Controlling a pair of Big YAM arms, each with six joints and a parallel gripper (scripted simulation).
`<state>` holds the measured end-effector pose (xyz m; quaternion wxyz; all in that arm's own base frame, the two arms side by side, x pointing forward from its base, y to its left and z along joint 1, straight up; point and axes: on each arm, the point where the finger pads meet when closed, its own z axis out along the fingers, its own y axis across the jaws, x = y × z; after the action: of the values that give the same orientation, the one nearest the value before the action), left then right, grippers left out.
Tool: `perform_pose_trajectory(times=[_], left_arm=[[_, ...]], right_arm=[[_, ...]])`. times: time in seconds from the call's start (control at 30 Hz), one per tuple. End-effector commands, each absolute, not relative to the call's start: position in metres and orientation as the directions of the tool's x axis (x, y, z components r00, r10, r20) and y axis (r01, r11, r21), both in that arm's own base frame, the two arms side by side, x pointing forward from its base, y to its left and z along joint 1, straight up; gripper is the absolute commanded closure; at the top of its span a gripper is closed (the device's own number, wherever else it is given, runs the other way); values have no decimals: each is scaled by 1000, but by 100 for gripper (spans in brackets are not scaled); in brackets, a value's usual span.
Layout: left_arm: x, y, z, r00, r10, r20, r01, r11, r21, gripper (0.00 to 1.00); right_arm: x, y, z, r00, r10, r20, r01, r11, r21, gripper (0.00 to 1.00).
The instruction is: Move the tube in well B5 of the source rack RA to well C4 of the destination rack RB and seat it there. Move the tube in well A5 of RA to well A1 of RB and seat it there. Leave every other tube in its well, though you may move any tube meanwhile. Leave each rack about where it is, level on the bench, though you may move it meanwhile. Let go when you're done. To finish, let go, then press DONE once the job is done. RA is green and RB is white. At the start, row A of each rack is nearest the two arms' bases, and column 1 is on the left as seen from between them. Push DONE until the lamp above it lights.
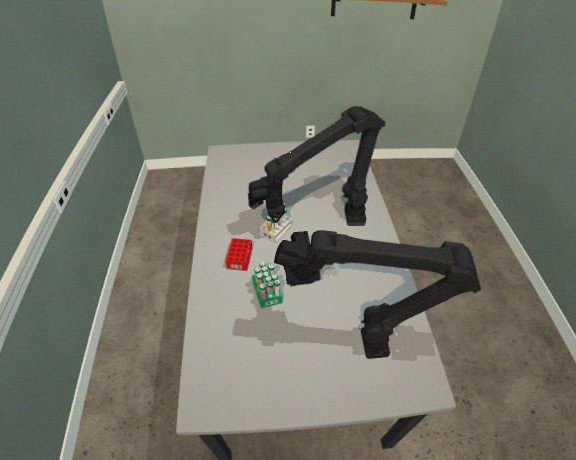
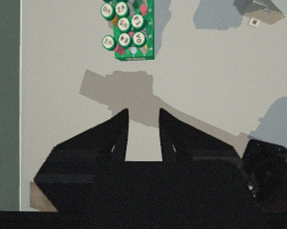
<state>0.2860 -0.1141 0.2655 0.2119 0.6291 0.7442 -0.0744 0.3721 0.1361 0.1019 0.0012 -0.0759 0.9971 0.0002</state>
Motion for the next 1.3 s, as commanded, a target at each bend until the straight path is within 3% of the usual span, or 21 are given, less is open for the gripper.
perform_pose_trajectory(times=[0.0,1.27], left_arm=[[293,-115,281,-103,902,-420,961,199,190,70],[293,-115,281,-103,902,-420,961,199,190,70]], right_arm=[[391,151,111,-987,-157,-45,-157,988,10,100],[376,145,95,-988,-157,-9,-157,988,2,100]])
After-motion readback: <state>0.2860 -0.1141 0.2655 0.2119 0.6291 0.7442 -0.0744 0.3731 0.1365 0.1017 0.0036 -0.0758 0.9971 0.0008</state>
